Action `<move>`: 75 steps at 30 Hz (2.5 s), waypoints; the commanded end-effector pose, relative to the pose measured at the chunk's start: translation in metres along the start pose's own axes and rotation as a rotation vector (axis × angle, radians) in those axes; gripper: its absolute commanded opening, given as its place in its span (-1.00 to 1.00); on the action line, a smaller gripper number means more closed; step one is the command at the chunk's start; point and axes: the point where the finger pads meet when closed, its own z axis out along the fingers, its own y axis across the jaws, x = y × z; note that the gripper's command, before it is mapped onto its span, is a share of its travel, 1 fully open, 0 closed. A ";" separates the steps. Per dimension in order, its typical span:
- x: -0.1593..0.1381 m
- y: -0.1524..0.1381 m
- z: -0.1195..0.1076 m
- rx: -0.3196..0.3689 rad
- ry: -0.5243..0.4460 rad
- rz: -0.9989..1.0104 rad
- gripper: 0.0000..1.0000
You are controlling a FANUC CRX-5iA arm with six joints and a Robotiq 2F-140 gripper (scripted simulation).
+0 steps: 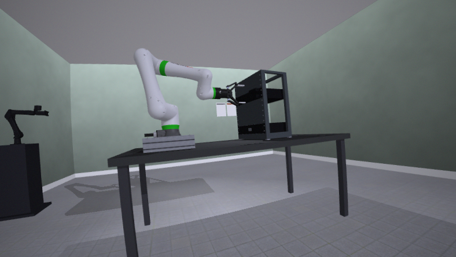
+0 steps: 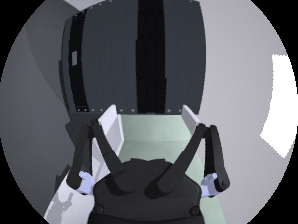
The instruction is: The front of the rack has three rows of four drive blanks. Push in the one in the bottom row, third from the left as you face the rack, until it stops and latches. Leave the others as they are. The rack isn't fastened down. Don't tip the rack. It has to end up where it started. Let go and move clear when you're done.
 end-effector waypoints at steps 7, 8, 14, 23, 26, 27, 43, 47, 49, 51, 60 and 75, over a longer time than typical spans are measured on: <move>-0.018 0.002 0.037 -0.006 0.001 -0.001 1.00; -0.019 0.002 0.039 -0.006 0.001 -0.001 1.00; -0.022 0.002 0.044 -0.006 0.001 -0.001 1.00; -0.022 0.002 0.044 -0.006 0.001 -0.001 1.00; -0.022 0.002 0.044 -0.006 0.001 -0.001 1.00; -0.022 0.002 0.044 -0.006 0.001 -0.001 1.00; -0.022 0.002 0.044 -0.006 0.001 -0.001 1.00; -0.022 0.002 0.044 -0.006 0.001 -0.001 1.00; -0.022 0.002 0.044 -0.006 0.001 -0.001 1.00; -0.022 0.002 0.044 -0.006 0.001 -0.001 1.00; -0.022 0.002 0.044 -0.006 0.001 -0.001 1.00; -0.022 0.002 0.044 -0.006 0.001 -0.001 1.00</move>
